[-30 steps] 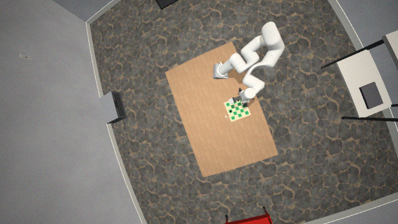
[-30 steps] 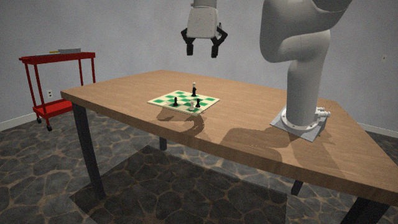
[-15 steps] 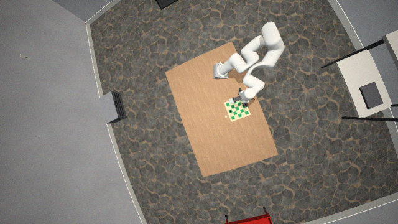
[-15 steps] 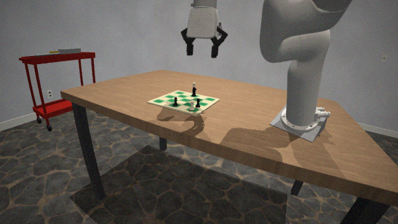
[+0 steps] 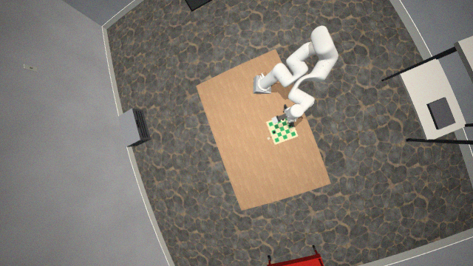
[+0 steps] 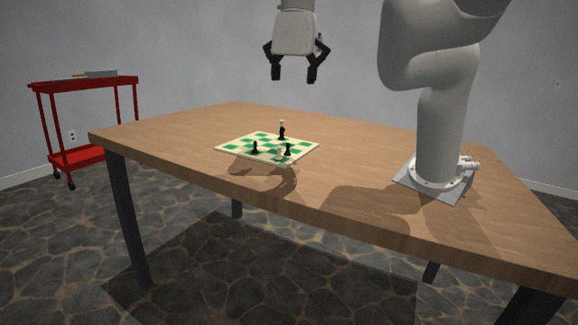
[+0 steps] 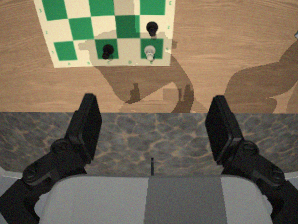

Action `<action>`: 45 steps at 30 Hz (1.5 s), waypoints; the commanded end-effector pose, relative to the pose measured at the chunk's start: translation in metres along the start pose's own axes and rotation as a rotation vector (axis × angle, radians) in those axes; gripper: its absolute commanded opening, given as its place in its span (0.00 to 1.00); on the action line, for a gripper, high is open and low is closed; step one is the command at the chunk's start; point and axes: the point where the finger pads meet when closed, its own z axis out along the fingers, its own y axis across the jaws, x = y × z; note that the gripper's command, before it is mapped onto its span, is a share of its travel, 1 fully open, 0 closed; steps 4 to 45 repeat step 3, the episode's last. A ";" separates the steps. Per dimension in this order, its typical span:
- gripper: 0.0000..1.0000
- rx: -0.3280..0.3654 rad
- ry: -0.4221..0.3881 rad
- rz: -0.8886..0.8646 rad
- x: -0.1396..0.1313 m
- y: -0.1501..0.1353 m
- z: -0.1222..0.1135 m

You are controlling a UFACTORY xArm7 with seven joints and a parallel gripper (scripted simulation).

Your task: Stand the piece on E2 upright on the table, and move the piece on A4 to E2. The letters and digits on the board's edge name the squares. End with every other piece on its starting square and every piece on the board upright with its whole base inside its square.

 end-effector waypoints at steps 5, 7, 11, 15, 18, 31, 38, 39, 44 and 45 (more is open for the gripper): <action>1.00 0.003 0.001 0.000 0.000 -0.001 -0.001; 1.00 0.003 0.001 0.000 0.000 -0.001 -0.001; 1.00 0.003 0.001 0.000 0.000 -0.001 -0.001; 1.00 0.003 0.001 0.000 0.000 -0.001 -0.001; 1.00 0.003 0.001 0.000 0.000 -0.001 -0.001; 1.00 0.003 0.001 0.000 0.000 -0.001 -0.001; 1.00 0.003 0.001 0.000 0.000 -0.001 -0.001; 1.00 0.003 0.001 0.000 0.000 -0.001 -0.001; 1.00 0.003 0.001 0.000 0.000 -0.001 -0.001; 1.00 0.003 0.001 0.000 0.000 -0.001 -0.001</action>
